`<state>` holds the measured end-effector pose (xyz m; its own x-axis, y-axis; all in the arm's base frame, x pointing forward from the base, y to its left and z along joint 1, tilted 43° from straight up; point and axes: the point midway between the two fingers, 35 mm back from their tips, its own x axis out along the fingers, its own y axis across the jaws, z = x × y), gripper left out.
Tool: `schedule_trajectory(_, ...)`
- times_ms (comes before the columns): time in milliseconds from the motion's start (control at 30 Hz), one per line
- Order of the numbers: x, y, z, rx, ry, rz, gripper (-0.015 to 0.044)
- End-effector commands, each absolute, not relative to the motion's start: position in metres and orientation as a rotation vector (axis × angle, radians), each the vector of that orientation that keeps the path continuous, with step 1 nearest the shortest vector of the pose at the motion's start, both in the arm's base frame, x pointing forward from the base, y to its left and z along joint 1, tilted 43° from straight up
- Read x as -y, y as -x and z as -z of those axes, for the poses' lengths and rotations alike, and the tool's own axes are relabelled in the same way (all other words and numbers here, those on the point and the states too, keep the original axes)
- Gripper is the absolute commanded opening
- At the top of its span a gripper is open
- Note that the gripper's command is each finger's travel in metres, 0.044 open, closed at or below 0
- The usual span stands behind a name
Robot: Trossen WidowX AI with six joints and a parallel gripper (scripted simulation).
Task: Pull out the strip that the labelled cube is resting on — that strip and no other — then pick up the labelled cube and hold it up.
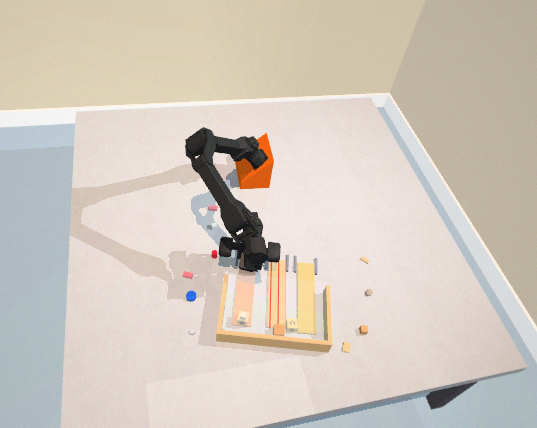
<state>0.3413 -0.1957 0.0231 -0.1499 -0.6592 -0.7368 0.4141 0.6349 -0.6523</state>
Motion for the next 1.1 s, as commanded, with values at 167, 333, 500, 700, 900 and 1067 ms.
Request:
schedule_trajectory(167, 0.1965, -0.3412, -0.0226, -1.444, 0.224, 0.947, 0.0000)
schedule_trajectory(333, 0.1967, -0.3411, -0.0223, -1.444, 0.224, 0.947, 0.0000)
schedule_trajectory(500, 0.1971, -0.3410, -0.0219, -1.444, 0.224, 0.947, 0.0000)
schedule_trajectory(700, 0.1975, -0.3409, -0.0215, -1.444, 0.224, 0.947, 0.0000)
schedule_trajectory(900, 0.1979, -0.3409, -0.0210, -1.444, 0.224, 0.947, 0.0000)
schedule_trajectory(1067, 0.1982, -0.3408, -0.0207, -1.444, 0.224, 0.947, 0.0000)
